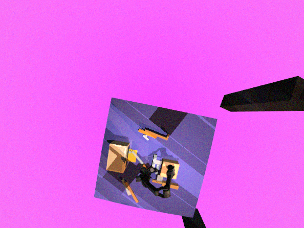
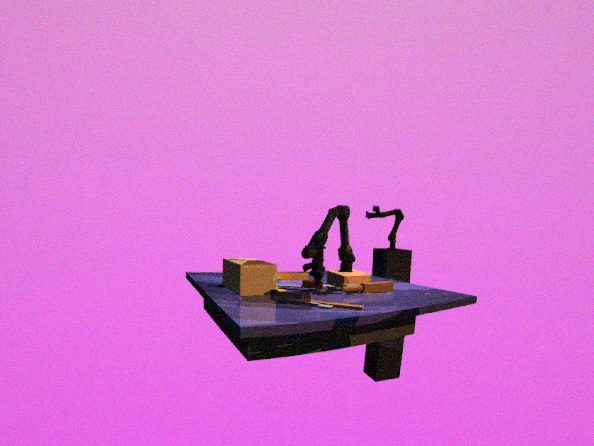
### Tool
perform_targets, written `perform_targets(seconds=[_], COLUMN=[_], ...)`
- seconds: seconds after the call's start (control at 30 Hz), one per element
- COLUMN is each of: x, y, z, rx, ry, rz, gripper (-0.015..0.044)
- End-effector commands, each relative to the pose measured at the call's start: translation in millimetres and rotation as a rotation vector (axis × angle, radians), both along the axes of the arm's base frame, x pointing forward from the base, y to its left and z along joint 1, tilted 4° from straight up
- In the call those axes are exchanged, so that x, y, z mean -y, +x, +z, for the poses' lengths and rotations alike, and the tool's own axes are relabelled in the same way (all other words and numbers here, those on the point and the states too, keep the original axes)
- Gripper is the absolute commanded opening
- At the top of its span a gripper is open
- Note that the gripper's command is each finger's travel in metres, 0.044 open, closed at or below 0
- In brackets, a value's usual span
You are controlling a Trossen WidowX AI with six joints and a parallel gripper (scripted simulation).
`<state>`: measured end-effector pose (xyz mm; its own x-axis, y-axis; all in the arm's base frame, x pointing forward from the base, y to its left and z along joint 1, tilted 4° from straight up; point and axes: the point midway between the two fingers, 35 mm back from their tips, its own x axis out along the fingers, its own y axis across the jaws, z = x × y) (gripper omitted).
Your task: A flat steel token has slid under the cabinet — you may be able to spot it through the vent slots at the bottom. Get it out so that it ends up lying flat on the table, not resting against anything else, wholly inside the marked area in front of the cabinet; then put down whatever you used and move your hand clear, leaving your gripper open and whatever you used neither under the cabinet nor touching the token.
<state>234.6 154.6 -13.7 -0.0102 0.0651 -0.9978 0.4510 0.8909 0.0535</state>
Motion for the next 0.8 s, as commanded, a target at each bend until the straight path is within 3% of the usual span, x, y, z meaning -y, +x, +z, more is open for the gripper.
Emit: perform_targets(seconds=[0.0,0.77], x=[3.1,29.3], y=[4.9,8.1], z=[5.0,3.0], rx=[0.025,0.026], ry=[0.008,0.006], rz=[0.002,0.002], gripper=[0.0000,0.0000])
